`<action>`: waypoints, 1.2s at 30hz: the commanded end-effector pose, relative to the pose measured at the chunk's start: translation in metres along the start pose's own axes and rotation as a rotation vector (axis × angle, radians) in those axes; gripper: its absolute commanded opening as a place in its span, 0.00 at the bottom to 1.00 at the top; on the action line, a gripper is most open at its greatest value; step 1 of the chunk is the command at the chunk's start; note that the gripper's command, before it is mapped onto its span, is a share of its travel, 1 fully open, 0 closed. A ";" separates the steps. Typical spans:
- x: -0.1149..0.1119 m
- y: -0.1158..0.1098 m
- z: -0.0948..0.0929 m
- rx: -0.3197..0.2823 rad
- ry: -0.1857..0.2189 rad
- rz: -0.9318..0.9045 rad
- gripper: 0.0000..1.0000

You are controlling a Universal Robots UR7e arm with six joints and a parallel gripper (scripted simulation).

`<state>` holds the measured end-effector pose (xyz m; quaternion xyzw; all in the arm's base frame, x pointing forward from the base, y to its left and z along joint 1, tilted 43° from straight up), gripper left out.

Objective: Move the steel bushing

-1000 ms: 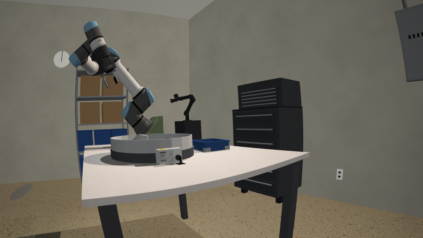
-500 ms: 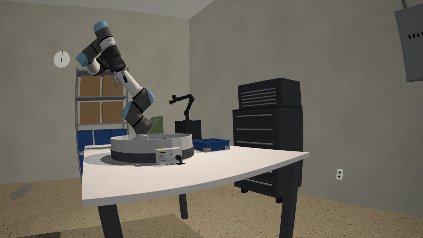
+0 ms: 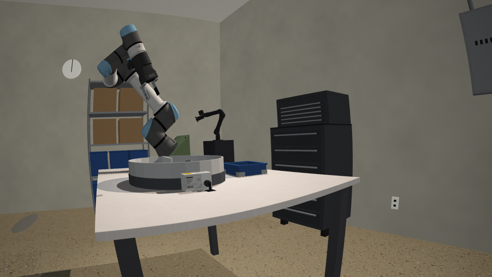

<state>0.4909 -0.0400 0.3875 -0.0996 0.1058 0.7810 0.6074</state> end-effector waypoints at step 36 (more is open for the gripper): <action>0.101 -0.026 -0.036 -0.001 0.001 0.000 1.00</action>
Point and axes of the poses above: the point where the finger pads meet when closed, its own z axis back along the fingers, its own x axis across the jaws, y = z × x, the point moved 6 cm from there along z, back along the fingers, and after that the axes turned 5 degrees about z, right-handed, at the moved point
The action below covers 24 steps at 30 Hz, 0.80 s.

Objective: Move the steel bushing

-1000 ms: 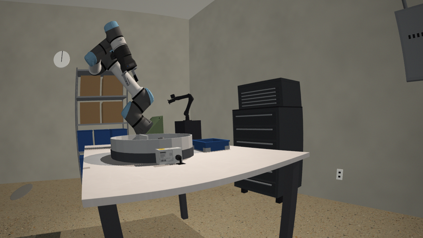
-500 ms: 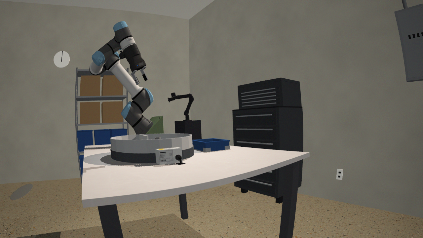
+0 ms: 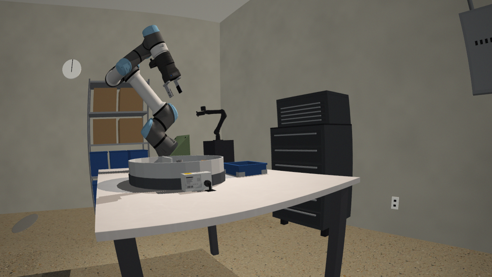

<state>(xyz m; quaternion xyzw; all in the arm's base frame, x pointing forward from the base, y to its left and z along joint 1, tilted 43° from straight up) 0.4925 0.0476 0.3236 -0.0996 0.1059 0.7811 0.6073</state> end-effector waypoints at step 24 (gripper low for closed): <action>0.100 -0.026 -0.036 -0.001 0.000 0.000 1.00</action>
Point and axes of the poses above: the point where the finger pads meet when closed, its own z axis back along the fingers, its own x axis across the jaws, y = z × x, the point moved 6 cm from there along z, back along the fingers, and after that the axes turned 5 degrees about z, right-handed, at the moved point
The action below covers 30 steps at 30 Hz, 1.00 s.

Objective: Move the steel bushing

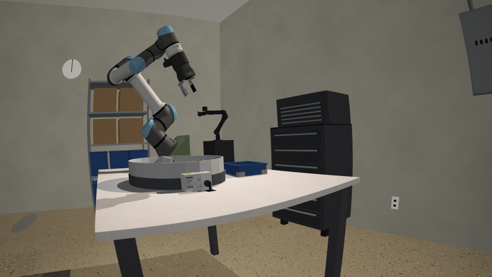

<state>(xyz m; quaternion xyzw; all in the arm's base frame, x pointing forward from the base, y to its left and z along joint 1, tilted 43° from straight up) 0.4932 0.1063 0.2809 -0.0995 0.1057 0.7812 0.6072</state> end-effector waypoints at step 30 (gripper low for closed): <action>0.084 -0.023 -0.030 0.024 0.040 0.000 1.00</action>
Point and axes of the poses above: the point where the finger pads meet when closed, its own z axis back along the fingers, its own x axis across the jaws, y = z × x, the point moved 6 cm from there along z, back along the fingers, and after that the axes turned 5 degrees about z, right-handed, at the moved point
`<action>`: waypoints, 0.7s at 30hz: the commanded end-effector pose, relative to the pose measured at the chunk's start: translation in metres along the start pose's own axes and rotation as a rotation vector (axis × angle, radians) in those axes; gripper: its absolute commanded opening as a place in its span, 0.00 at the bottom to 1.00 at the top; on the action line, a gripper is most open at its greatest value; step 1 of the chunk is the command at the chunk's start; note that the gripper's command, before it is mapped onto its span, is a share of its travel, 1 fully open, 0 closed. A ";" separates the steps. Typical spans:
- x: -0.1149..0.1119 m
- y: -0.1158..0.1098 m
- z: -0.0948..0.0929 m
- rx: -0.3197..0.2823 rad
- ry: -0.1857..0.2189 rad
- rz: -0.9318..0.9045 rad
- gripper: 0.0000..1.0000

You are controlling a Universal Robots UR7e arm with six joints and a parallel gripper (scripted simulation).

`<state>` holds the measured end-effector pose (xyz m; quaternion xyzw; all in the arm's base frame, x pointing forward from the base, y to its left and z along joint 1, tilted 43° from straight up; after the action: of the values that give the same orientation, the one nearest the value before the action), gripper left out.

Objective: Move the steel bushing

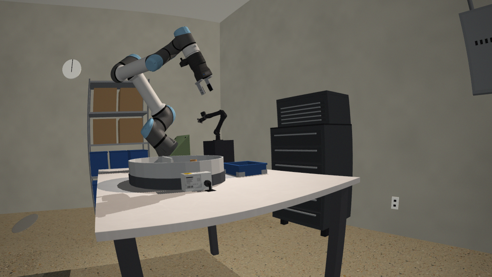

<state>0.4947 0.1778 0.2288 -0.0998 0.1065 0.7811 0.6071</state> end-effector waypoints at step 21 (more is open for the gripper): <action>0.034 -0.019 -0.010 0.242 0.391 -0.006 1.00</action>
<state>0.5013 0.2000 0.2168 -0.1525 0.2429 0.7512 0.5945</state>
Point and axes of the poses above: the point where the finger pads meet when closed, its own z axis back along the fingers, its own x axis across the jaws, y = z × x, the point moved 6 cm from there along z, back along the fingers, and after that the axes turned 5 degrees about z, right-handed, at the moved point
